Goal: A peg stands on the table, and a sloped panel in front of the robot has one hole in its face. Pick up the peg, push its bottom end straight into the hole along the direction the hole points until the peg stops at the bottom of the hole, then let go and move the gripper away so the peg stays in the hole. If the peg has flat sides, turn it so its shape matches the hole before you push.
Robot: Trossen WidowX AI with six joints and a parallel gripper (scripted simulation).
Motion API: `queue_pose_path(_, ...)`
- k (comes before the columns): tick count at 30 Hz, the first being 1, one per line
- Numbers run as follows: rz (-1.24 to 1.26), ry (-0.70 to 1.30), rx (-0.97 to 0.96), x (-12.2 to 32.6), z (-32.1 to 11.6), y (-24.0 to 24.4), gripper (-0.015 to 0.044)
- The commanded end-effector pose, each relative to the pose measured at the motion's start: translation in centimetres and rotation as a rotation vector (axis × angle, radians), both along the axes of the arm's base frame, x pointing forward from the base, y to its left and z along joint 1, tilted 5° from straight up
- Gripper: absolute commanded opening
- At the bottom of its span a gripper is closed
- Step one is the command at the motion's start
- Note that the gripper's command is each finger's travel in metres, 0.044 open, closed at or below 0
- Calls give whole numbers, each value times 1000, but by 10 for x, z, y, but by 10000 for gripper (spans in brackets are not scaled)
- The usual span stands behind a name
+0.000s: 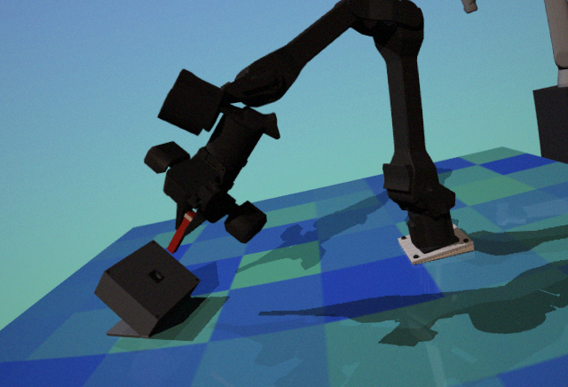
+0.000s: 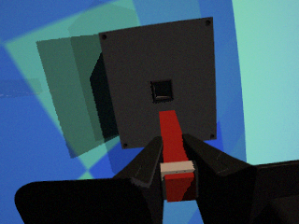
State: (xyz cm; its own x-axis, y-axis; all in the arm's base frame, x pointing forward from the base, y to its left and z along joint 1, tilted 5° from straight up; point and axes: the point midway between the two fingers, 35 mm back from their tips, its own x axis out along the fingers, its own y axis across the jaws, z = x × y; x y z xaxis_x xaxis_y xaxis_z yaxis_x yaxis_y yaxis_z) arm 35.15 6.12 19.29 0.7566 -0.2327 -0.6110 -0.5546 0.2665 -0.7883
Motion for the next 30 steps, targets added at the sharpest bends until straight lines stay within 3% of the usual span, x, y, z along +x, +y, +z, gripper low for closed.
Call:
queue_pose_path(1, 10, -3, -5, 5, -5, 1, 0)
queue_pose_path(30, 32, -25, -21, 32, -26, -2, 0)
